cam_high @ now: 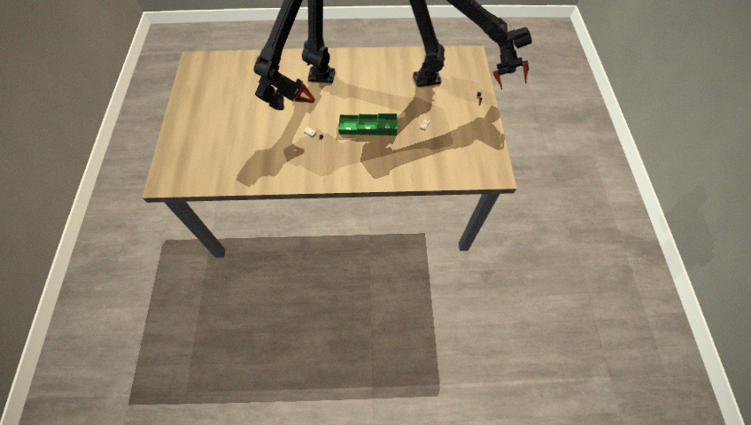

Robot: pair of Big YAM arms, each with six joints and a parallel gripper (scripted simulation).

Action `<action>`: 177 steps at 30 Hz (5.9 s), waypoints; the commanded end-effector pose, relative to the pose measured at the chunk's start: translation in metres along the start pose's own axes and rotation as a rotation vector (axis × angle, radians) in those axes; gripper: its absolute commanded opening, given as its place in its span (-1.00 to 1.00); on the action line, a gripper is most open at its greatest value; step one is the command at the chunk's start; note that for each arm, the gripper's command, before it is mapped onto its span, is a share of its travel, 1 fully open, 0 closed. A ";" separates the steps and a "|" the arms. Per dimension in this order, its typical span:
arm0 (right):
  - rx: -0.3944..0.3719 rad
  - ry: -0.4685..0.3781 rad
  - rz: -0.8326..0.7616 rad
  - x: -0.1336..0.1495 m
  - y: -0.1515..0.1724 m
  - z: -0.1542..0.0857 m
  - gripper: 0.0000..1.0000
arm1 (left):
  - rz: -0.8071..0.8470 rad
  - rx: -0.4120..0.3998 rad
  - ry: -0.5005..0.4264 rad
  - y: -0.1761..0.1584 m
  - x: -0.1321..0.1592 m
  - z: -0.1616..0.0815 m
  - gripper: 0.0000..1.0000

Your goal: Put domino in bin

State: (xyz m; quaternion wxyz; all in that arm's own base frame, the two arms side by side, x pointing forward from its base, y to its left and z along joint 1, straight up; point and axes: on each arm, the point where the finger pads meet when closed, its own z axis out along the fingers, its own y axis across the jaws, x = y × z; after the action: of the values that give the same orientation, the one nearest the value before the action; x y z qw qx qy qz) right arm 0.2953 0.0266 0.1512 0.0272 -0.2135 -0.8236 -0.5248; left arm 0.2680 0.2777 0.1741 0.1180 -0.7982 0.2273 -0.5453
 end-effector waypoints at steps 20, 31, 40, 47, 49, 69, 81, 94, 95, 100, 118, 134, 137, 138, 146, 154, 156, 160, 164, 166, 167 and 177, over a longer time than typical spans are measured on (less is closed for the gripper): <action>0.005 -0.027 -0.048 0.001 0.048 -0.026 -0.83 | 0.010 0.020 -0.005 -0.010 0.001 -0.005 1.00; 0.175 0.034 -0.120 0.008 0.094 -0.010 -0.83 | 0.010 0.020 -0.005 -0.010 0.001 -0.005 1.00; 0.519 0.154 -0.203 0.014 0.109 0.047 -0.83 | 0.010 0.020 -0.005 -0.010 0.001 -0.005 1.00; 0.711 0.164 -0.279 0.020 0.122 0.082 -0.83 | 0.010 0.020 -0.005 -0.010 0.001 -0.005 1.00; 0.799 0.161 -0.318 0.025 0.128 0.098 -0.83 | 0.010 0.020 -0.005 -0.010 0.001 -0.005 1.00; 1.097 -0.006 -0.590 0.077 0.182 0.199 -0.83 | 0.010 0.020 -0.005 -0.010 0.001 -0.005 1.00; 1.099 0.000 -0.591 0.078 0.174 0.194 -0.83 | 0.010 0.020 -0.005 -0.010 0.001 -0.005 1.00; 1.096 -0.005 -0.589 0.074 0.173 0.190 -0.83 | 0.010 0.020 -0.005 -0.010 0.001 -0.005 1.00; 1.096 -0.005 -0.589 0.074 0.173 0.190 -0.83 | 0.010 0.020 -0.005 -0.010 0.001 -0.005 1.00; 1.096 -0.005 -0.589 0.074 0.172 0.189 -0.83 | 0.010 0.020 -0.005 -0.010 0.001 -0.005 1.00; 1.095 -0.034 -0.542 0.060 0.125 0.176 -0.83 | 0.010 0.020 -0.005 -0.010 0.001 -0.005 1.00; 1.108 -0.026 -0.535 0.024 0.010 0.158 -0.83 | 0.010 0.020 -0.005 -0.010 0.001 -0.005 1.00; 1.118 -0.015 -0.527 0.020 -0.006 0.157 -0.83 | 0.010 0.020 -0.005 -0.010 0.001 -0.005 1.00; 1.116 -0.017 -0.529 0.020 -0.005 0.157 -0.83 | 0.010 0.020 -0.005 -0.010 0.001 -0.005 1.00; 1.121 -0.006 -0.537 0.020 -0.013 0.164 -0.83 | 0.010 0.020 -0.005 -0.010 0.001 -0.005 1.00; 1.121 -0.008 -0.533 0.015 -0.029 0.173 -0.83 | 0.010 0.020 -0.005 -0.010 0.001 -0.005 1.00; 1.121 -0.008 -0.533 0.014 -0.034 0.175 -0.83 | 0.010 0.020 -0.005 -0.010 0.001 -0.005 1.00; 1.121 -0.008 -0.533 0.011 -0.043 0.180 -0.83 | 0.010 0.020 -0.005 -0.010 0.001 -0.005 1.00; 1.121 -0.008 -0.533 0.010 -0.048 0.182 -0.83 | 0.010 0.020 -0.005 -0.010 0.001 -0.005 1.00; 1.118 -0.011 -0.535 0.008 -0.050 0.185 -0.83 | 0.010 0.020 -0.005 -0.010 0.001 -0.005 1.00; 1.121 -0.008 -0.533 0.008 -0.055 0.185 -0.83 | 0.010 0.020 -0.005 -0.010 0.001 -0.005 1.00; 1.102 -0.033 -0.540 0.003 -0.041 0.187 -0.83 | 0.010 0.020 -0.005 -0.010 0.001 -0.005 1.00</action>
State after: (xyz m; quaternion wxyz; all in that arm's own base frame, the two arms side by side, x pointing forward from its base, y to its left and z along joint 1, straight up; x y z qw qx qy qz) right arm 0.2995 0.1705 0.0252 0.0001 0.0391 -0.9992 0.0005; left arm 0.2680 0.2777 0.1741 0.1180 -0.7982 0.2273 -0.5453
